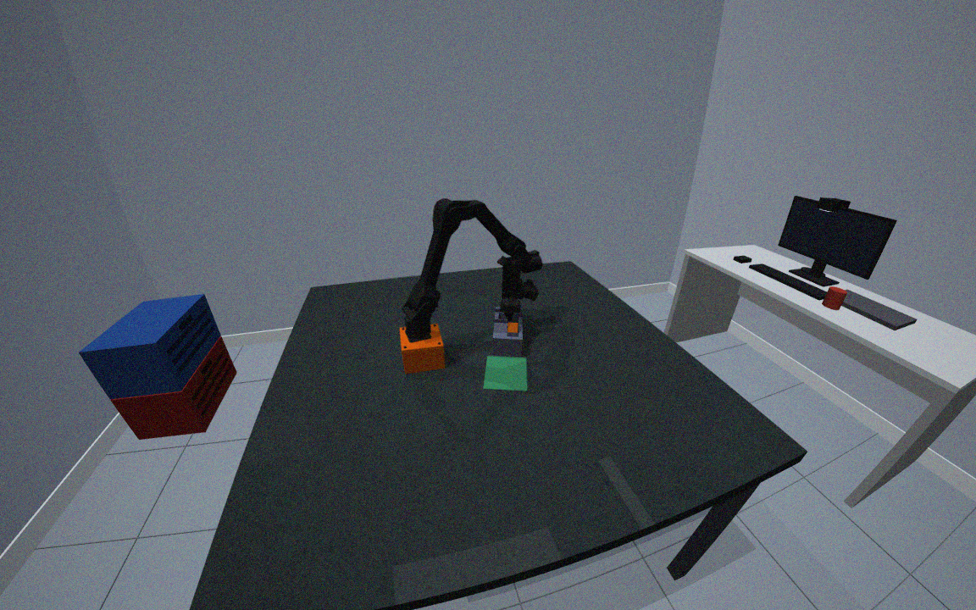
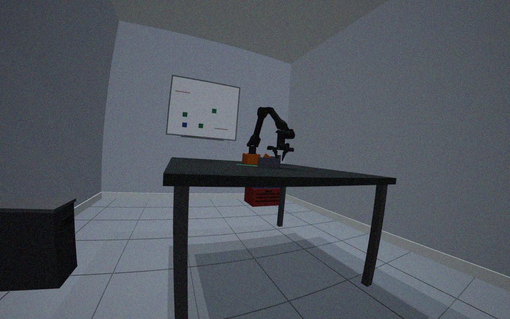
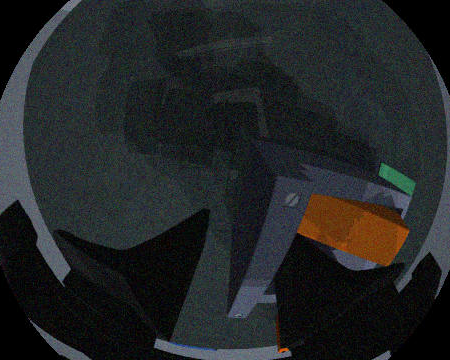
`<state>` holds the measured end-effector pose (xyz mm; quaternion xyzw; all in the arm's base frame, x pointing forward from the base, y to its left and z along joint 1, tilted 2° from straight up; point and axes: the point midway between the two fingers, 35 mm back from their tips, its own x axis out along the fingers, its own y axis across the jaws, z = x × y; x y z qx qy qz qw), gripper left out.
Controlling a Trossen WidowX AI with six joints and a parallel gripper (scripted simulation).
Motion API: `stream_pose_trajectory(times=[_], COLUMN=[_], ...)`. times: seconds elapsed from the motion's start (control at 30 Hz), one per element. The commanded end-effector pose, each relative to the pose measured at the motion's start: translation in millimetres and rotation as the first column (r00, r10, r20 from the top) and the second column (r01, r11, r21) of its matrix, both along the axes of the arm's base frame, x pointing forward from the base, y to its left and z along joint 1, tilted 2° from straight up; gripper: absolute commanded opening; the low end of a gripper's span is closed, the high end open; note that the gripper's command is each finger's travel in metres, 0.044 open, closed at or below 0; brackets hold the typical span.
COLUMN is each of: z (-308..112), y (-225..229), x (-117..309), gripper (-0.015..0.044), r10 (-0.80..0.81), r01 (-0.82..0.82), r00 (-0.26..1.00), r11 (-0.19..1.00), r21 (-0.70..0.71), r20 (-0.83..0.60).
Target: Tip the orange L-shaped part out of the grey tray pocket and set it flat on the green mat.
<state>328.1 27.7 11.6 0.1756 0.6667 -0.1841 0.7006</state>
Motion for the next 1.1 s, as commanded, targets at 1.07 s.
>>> stream_pose_trajectory(times=[1.07], z=[98.7], y=[-6.3], x=[-6.2], gripper=[0.0180], r10=[-0.012], r01=[0.012], r00=[1.000], r11=[1.000], r21=[0.001], r20=[0.024])
